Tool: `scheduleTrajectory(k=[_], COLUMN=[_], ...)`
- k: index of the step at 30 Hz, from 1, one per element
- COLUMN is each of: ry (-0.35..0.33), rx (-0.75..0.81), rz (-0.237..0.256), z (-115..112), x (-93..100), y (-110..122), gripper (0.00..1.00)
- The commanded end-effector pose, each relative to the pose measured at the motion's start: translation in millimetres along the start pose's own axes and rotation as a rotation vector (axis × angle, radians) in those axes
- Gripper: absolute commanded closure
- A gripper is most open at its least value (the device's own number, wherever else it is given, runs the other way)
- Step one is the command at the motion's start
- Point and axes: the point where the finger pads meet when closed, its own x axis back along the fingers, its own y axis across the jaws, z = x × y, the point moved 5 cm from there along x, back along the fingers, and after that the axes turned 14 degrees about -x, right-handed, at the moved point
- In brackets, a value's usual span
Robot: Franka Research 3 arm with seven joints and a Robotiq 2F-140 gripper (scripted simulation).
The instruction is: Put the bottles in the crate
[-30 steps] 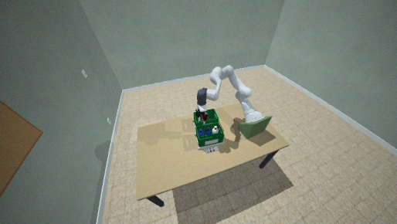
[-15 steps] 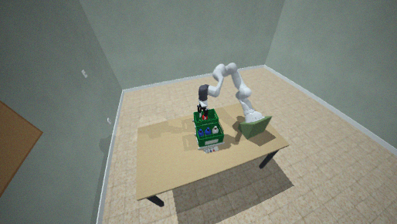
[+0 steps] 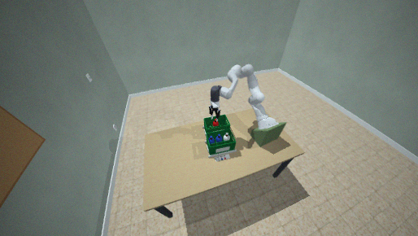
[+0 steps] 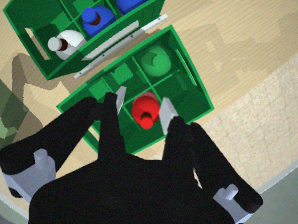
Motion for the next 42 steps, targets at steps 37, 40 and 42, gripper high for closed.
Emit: scheduleTrajectory(k=[37,40,42], ry=[0.005,0.005,0.005], rx=[0.049,0.049,0.049], rz=[0.010,0.010,0.010], z=[-56,-56,-56], x=[-13.8,-17.8,-20.5], y=[39,39,39], gripper=[0.62,0.62,0.62])
